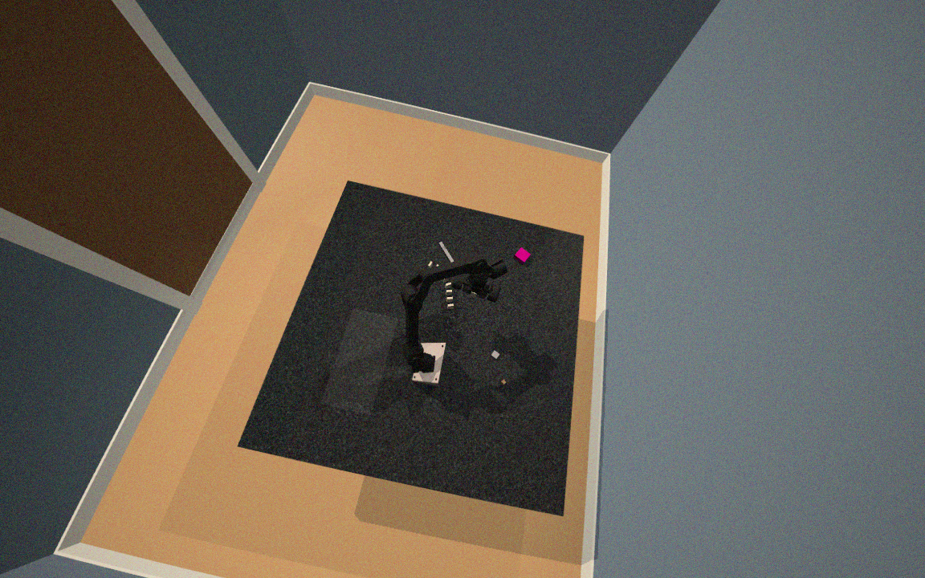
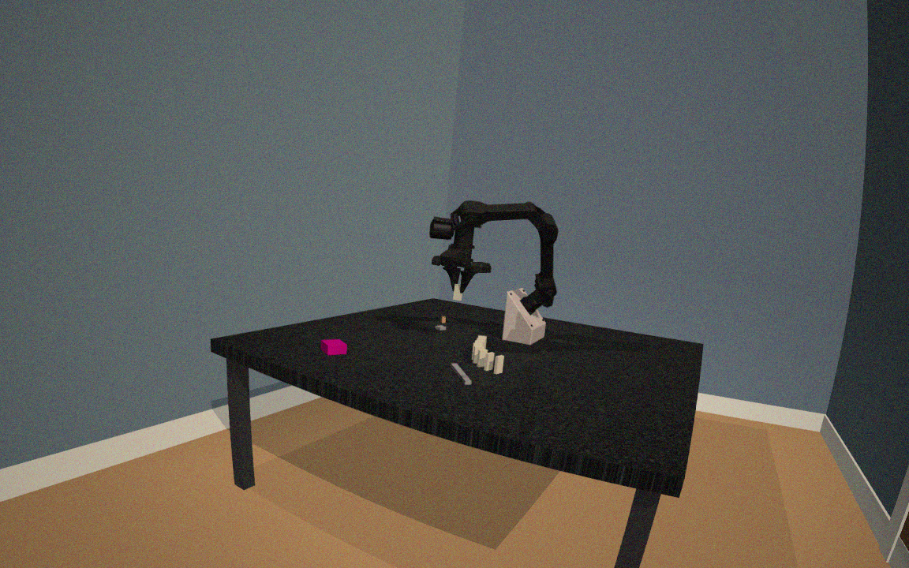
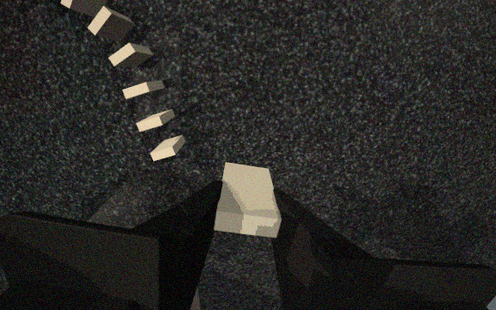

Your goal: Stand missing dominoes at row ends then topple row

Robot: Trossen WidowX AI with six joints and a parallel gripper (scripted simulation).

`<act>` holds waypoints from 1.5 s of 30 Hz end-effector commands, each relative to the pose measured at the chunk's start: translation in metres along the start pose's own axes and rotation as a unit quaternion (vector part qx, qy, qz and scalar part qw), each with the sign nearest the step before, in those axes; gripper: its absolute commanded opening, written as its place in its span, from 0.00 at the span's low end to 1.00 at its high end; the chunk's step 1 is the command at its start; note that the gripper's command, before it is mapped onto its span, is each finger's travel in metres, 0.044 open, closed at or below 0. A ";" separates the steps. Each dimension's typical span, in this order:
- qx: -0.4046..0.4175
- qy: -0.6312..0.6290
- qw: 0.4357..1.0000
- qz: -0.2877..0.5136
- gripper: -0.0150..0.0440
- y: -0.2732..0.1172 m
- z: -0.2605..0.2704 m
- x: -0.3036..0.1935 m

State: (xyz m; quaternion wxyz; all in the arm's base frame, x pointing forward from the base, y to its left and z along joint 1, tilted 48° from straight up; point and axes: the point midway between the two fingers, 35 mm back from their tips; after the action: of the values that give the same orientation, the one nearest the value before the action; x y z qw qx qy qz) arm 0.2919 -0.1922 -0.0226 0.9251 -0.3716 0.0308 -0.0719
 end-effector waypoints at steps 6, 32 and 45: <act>0.010 -0.200 0.980 0.005 0.44 0.012 0.068 -0.058; 0.009 -0.215 0.977 0.004 0.44 0.123 0.073 -0.059; 0.012 -0.216 0.976 0.004 0.44 0.147 0.077 -0.065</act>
State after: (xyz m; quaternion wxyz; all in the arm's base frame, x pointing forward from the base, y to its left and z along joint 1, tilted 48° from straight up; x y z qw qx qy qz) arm 0.2545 -0.0273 -0.0680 0.9129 -0.3694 -0.1733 0.0142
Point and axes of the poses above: the point midway between the two fingers, 35 mm back from their tips, its own y axis out along the fingers, its own z axis across the jaws, x = y × z, and after that the axes turned 7 degrees about -y, right-handed
